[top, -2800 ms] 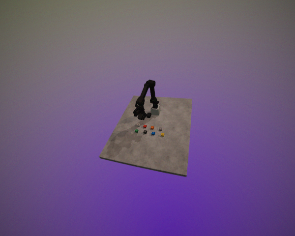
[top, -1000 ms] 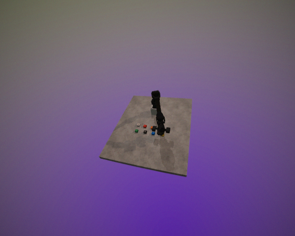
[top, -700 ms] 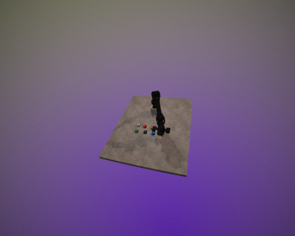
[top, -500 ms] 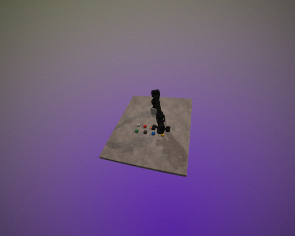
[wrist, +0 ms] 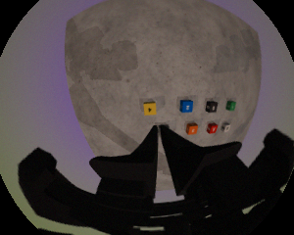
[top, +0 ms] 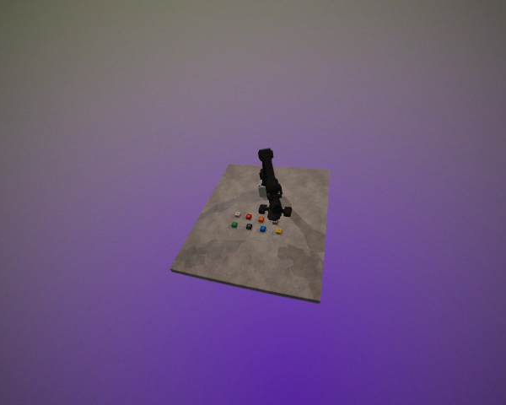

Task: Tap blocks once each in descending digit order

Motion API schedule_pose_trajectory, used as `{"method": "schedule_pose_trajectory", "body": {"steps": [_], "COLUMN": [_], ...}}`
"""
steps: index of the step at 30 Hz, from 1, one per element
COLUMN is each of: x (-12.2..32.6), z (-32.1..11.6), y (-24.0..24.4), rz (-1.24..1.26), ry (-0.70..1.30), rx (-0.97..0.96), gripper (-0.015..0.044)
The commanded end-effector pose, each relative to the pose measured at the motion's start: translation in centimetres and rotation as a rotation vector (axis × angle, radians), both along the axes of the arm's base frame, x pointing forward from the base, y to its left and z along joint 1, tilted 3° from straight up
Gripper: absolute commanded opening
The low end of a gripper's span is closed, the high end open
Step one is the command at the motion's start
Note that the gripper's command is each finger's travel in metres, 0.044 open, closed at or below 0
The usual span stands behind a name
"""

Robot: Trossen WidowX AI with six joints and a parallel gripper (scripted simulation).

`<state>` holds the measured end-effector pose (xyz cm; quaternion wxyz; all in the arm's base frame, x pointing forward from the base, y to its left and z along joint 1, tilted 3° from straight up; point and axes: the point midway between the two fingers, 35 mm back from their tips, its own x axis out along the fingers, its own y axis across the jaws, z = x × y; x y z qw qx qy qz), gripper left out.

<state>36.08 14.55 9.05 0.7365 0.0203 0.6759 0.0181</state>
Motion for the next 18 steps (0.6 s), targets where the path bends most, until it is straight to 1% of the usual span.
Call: {"method": "schedule_pose_trajectory", "body": {"steps": [1,6,10,12,16,18], "x": [-0.9,-4.4,-8.1,-8.7,-8.7,-8.5], "z": [-0.1,-0.5,-1.3,-1.5,-1.5,-2.9], "y": [-2.2,-8.8,-12.8,-13.4,-13.4,-13.4], "rz": [-0.001,-0.001,-0.001,-0.001,-0.001,-0.001], "ry": [0.013,0.016,0.019,0.020,0.020,0.020], "rx": [-0.009,-0.016,-0.020,-0.020,-0.020,-0.020], "gripper": [0.0020,0.0020,0.0020,0.0020,0.0020,0.0020]}}
